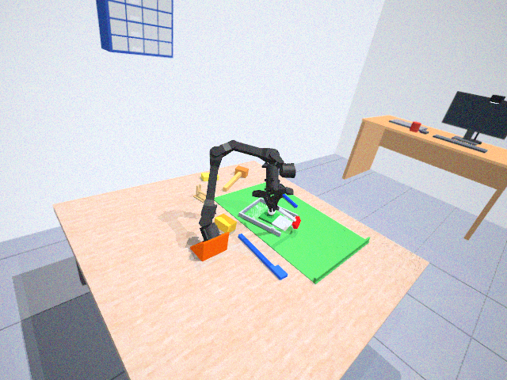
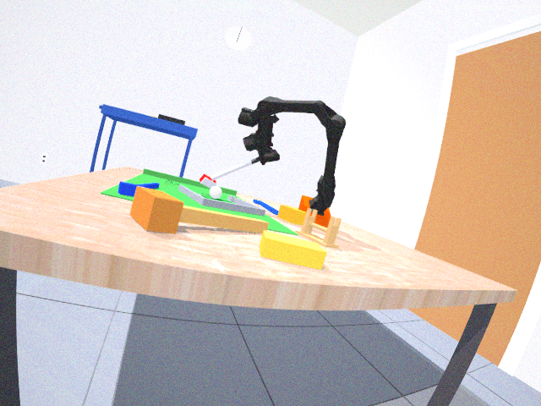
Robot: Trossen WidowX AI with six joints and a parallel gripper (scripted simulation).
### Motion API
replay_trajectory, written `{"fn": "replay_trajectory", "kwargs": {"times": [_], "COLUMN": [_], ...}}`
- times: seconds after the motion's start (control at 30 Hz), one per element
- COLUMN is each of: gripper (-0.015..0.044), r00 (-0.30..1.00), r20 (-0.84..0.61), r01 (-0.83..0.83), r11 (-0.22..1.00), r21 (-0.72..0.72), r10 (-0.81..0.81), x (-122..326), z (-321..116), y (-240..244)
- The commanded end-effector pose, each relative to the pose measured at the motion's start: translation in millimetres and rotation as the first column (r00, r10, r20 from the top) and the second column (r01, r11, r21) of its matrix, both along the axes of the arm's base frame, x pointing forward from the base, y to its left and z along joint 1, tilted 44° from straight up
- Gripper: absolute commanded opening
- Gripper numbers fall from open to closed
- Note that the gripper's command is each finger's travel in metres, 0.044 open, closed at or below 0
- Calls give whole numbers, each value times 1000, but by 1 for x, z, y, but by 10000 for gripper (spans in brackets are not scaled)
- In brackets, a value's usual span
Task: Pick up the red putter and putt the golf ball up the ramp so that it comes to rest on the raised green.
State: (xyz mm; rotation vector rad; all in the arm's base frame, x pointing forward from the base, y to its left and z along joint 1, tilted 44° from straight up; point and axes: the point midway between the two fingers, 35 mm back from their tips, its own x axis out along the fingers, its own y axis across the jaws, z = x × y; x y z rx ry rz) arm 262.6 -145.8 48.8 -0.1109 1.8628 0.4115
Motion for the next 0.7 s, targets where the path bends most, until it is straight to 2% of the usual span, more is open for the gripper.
{"fn": "replay_trajectory", "kwargs": {"times": [0.0,0.67], "gripper": [0,0], "r00": [1000,1000], "r20": [15,15], "r01": [0,5], "r11": [1000,1000], "r21": [-14,-9], "r10": [0,-5], "x": [-2,-3], "z": [30,27], "y": [-10,-8]}}
